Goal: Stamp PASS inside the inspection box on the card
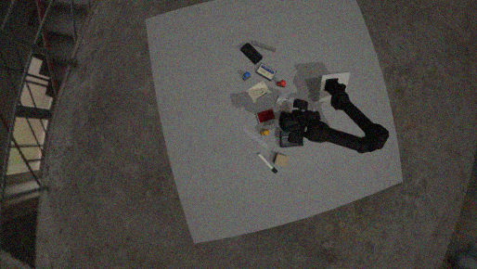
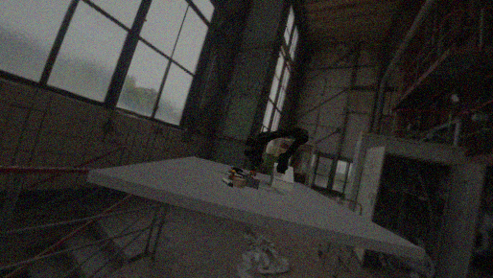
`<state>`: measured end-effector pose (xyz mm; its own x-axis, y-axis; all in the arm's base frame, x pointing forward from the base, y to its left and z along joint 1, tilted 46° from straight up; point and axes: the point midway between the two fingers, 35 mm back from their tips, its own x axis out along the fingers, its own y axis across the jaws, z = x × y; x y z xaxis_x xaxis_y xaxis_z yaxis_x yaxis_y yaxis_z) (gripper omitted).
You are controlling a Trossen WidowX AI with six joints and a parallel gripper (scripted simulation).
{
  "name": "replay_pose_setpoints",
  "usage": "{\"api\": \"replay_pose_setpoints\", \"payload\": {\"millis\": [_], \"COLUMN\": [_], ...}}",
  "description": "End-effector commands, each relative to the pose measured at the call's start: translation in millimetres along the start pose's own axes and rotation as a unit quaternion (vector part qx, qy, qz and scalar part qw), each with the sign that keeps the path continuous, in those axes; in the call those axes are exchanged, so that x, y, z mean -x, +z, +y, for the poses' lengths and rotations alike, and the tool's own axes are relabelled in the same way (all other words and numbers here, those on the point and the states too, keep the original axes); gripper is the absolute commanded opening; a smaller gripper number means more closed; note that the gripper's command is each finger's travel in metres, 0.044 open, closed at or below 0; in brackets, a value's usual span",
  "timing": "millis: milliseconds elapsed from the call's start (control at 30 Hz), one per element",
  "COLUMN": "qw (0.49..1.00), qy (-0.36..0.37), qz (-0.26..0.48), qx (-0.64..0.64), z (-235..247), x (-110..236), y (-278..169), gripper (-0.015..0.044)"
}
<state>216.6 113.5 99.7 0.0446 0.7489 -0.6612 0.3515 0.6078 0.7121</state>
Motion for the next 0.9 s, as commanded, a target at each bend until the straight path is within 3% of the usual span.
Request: {"api": "replay_pose_setpoints", "payload": {"millis": [0, 867], "qw": [1.000, 1.000], "qy": [-0.002, 0.000], "qz": [0.000, 0.001], "qx": [-0.002, -0.002], "z": [-1.5, -3.3], "x": [-6.4, -48.0], "y": [0.1, -2.1], "gripper": [0.0000, 0.0000]}}
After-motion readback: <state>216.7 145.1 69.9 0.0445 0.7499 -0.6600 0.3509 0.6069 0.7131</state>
